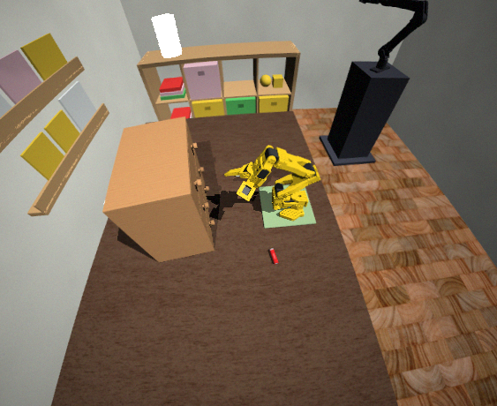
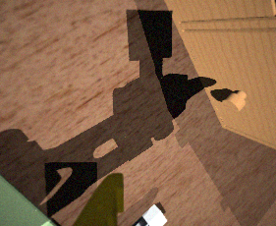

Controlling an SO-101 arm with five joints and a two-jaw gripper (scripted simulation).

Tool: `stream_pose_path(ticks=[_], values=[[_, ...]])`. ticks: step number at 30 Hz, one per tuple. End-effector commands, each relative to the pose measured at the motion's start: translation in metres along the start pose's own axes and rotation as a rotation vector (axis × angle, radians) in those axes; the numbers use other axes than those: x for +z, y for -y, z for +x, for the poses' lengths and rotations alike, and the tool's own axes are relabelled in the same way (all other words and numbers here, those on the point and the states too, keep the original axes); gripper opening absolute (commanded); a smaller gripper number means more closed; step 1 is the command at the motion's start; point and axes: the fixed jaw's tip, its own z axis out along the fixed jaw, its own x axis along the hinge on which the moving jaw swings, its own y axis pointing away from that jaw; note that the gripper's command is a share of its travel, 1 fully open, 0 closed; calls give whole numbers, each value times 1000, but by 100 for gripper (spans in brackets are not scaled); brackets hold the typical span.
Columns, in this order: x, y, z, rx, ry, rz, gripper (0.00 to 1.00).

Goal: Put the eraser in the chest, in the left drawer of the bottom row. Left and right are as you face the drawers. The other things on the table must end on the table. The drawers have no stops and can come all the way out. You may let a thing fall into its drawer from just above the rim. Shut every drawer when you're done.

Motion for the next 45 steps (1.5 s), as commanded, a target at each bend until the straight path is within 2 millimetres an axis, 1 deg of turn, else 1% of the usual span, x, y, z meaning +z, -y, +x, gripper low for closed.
stream_pose_path(ticks=[1, 10, 12, 27, 29, 44, 45], values=[[1, -4, 0, -109, 3, -17, 50], [1, -4, 1, -335, 9, -17, 50], [1, -4, 1, -335, 9, -17, 50], [1, -4, 2, -712, 19, -16, 50], [1, -4, 2, -712, 19, -16, 50], [1, -2, 2, -1089, 29, -11, 50], [1, -2, 2, -1089, 29, -11, 50]])
